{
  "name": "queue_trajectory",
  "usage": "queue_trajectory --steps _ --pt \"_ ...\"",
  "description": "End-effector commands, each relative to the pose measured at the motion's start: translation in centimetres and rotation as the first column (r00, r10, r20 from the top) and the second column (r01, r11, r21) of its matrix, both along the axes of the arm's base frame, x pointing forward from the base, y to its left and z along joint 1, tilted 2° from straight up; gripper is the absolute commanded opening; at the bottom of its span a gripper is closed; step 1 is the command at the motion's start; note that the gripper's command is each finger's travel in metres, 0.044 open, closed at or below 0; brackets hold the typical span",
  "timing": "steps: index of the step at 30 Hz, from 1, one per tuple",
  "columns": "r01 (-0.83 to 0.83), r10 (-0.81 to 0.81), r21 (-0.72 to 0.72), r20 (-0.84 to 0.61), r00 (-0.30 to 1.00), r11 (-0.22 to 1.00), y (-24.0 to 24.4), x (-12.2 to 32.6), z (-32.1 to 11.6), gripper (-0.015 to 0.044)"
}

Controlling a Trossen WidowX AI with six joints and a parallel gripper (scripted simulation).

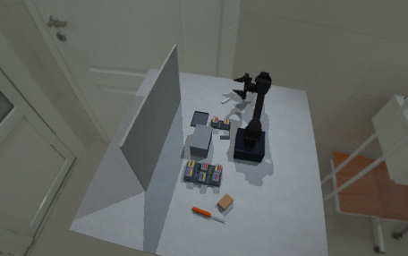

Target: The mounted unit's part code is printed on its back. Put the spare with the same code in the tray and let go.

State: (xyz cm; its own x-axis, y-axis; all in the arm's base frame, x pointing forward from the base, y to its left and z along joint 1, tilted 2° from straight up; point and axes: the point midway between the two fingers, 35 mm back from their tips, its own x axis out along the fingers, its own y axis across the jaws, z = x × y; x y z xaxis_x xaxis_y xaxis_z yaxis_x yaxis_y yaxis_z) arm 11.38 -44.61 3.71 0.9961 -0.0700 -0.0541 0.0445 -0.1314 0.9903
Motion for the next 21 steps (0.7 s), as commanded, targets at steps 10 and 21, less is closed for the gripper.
queue_trajectory --steps 10,21 --pt "-0.067 0.067 0.008 -0.117 0.991 0.998 0.4 1.9 -0.2 0.0440" --pt "-0.498 0.451 0.019 -0.455 0.768 0.867 9.9 16.5 1.6 0.0440"
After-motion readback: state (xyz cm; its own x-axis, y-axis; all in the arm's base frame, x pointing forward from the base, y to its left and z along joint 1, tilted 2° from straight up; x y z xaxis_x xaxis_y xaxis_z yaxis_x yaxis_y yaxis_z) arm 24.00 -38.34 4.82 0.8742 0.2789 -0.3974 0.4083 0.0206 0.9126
